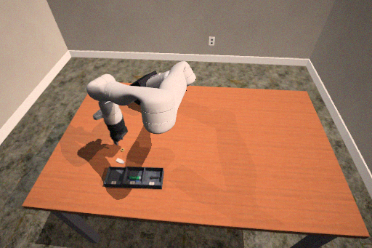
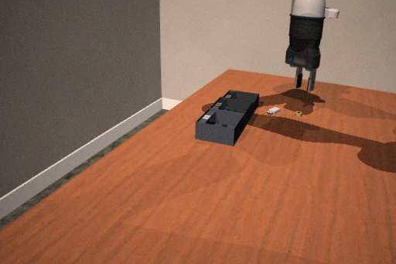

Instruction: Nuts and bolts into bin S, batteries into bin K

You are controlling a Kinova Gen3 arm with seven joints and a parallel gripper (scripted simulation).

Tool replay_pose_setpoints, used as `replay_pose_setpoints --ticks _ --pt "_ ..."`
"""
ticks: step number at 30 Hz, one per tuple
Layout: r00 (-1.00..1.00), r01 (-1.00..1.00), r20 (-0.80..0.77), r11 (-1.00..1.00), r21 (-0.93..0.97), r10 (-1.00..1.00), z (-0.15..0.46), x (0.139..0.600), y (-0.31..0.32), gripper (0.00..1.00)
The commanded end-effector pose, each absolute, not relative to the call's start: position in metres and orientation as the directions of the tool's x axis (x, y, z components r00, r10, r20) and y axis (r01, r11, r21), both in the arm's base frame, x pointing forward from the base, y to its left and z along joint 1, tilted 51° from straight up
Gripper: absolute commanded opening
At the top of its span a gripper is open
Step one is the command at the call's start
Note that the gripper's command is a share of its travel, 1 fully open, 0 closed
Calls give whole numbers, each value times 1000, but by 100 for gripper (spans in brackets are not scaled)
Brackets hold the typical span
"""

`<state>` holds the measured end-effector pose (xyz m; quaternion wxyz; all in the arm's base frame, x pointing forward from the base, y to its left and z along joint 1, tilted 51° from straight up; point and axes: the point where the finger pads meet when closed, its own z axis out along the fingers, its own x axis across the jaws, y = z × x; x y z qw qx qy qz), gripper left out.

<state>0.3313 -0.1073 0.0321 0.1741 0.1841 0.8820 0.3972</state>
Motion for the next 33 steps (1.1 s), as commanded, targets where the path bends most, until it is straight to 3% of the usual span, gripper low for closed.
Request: replay_pose_setpoints --ticks 1,33 --pt "-871 190 -158 615 765 466 32 331 -107 64" --pt "-871 190 -158 615 765 466 20 346 -86 64"
